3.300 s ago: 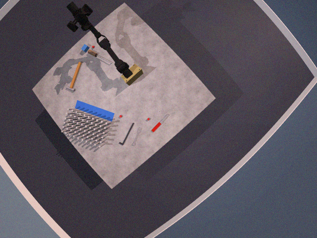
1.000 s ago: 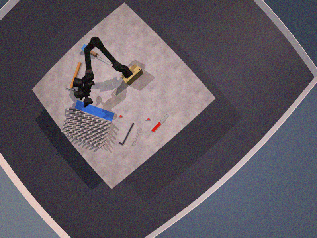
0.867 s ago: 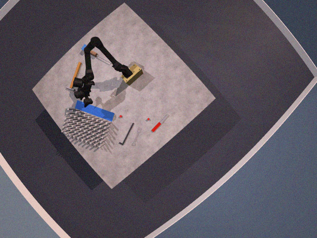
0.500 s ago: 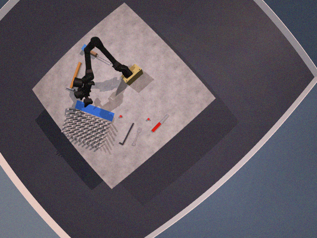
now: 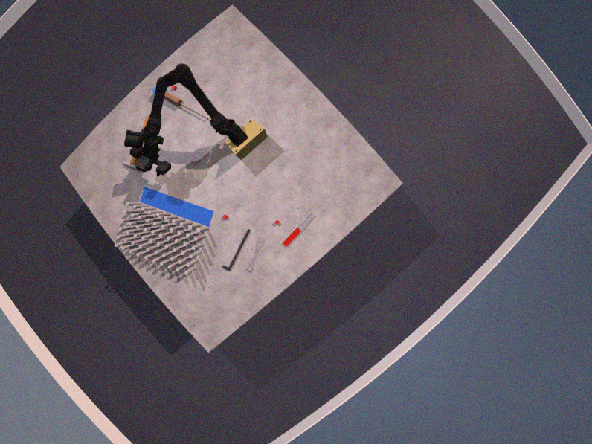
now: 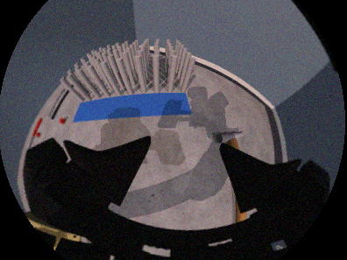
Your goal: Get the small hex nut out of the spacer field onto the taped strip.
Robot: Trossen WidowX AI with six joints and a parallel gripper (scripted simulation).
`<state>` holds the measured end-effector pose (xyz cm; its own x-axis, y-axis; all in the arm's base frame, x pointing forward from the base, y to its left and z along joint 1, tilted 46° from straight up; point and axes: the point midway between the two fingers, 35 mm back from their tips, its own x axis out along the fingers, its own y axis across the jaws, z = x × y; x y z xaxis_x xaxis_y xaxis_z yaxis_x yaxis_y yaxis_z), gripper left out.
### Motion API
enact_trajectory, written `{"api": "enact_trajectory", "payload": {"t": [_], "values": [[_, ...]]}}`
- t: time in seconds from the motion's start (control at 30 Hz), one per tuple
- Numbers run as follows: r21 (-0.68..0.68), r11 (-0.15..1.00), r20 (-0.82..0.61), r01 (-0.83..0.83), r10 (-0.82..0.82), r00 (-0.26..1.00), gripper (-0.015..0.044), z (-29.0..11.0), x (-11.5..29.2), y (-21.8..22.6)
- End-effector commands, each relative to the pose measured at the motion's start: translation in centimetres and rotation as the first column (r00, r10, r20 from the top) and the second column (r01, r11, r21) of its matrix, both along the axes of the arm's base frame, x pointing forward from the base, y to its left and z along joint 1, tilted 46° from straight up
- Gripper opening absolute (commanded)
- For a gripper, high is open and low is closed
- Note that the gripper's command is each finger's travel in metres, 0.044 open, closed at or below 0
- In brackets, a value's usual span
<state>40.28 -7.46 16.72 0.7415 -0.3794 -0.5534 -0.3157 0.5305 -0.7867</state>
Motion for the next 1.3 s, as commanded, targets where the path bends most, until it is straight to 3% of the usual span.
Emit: {"api": "enact_trajectory", "payload": {"t": [0.0,0.33,0.5,0.67,0.87,1.27], "values": [[-0.268,0.960,-0.209,-0.079,0.022,0.978,0.0440,3.5,-2.6,-6.0],[-0.480,0.805,-0.604,-0.349,-0.015,0.797,0.0440,8.6,-9.9,-13.6],[-0.460,0.721,-0.779,-0.518,-0.048,0.625,0.0440,11.1,-14.7,-16.2],[-0.356,0.647,-0.909,-0.675,-0.073,0.410,0.0440,13.5,-19.9,-17.6],[-0.169,0.574,-0.986,-0.801,-0.082,0.149,0.0440,15.8,-25.7,-17.8],[-0.162,0.572,-0.987,-0.804,-0.083,0.140,0.0440,16.6,-25.9,-18.4]]}}
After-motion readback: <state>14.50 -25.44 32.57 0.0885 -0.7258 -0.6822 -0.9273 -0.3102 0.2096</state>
